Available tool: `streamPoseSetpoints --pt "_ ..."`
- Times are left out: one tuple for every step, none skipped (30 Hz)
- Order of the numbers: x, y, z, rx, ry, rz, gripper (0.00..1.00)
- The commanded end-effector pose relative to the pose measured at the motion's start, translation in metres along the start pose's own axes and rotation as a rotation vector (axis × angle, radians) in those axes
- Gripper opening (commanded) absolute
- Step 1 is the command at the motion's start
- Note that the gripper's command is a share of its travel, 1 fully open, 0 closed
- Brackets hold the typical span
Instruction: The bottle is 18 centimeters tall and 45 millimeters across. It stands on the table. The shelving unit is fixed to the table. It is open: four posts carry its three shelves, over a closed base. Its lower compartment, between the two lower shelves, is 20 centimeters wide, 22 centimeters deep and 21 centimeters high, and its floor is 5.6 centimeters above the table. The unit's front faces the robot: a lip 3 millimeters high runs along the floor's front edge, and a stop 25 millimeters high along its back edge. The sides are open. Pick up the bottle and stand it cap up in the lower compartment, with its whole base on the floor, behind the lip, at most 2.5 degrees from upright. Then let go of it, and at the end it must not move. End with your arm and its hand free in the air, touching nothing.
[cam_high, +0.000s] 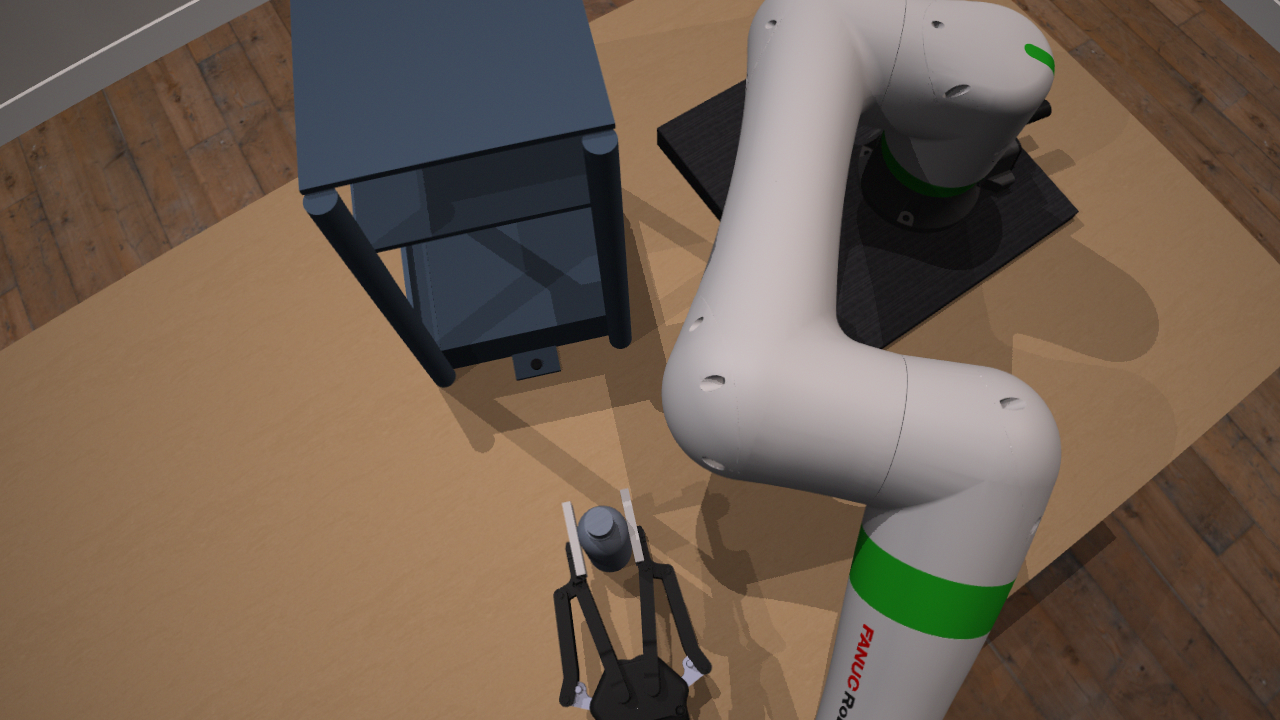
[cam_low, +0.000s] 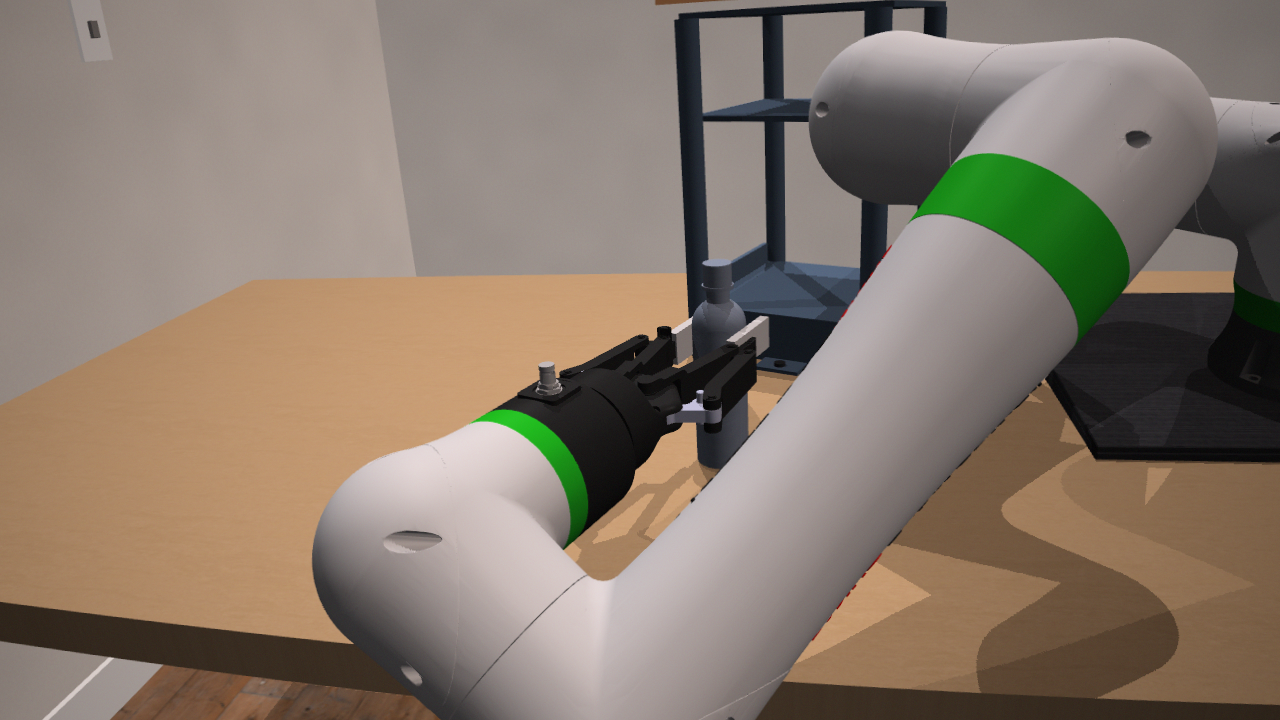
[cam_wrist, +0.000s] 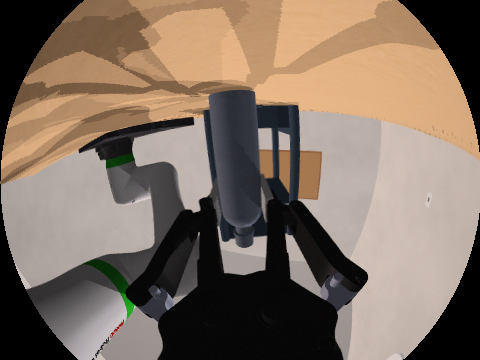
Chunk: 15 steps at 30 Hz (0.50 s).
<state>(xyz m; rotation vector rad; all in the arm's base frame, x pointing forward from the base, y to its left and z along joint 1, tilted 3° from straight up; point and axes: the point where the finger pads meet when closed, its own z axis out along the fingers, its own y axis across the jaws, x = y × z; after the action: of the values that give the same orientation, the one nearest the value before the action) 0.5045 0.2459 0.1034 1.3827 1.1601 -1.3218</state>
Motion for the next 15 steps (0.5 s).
streamPoseSetpoints --pt "-0.005 0.000 0.000 0.000 0.000 0.000 0.00" --pt "-0.007 0.000 0.000 0.000 0.000 0.000 0.00" --pt "-0.009 0.000 0.000 0.000 0.000 0.000 0.00" --pt "-0.011 0.000 0.000 0.000 0.000 0.000 0.00" --pt "-0.013 0.000 0.000 0.000 0.000 0.000 0.00" --pt "-0.013 0.000 0.000 0.000 0.000 0.000 0.00" --pt "-0.013 0.000 0.000 0.000 0.000 0.000 0.00" --pt "-0.016 0.000 0.000 0.000 0.000 0.000 0.00" --pt "-0.019 0.000 0.000 0.000 0.000 0.000 0.00" --pt "-0.021 0.000 0.000 0.000 0.000 0.000 0.00" --pt "-0.024 0.000 0.000 0.000 0.000 0.000 0.00" --pt "-0.027 0.000 0.000 0.000 0.000 0.000 0.00" --pt "-0.030 0.000 0.000 0.000 0.000 0.000 0.00" --pt "-0.033 0.000 0.000 0.000 0.000 0.000 0.00" --pt "-0.036 0.000 0.000 0.000 0.000 0.000 0.00"
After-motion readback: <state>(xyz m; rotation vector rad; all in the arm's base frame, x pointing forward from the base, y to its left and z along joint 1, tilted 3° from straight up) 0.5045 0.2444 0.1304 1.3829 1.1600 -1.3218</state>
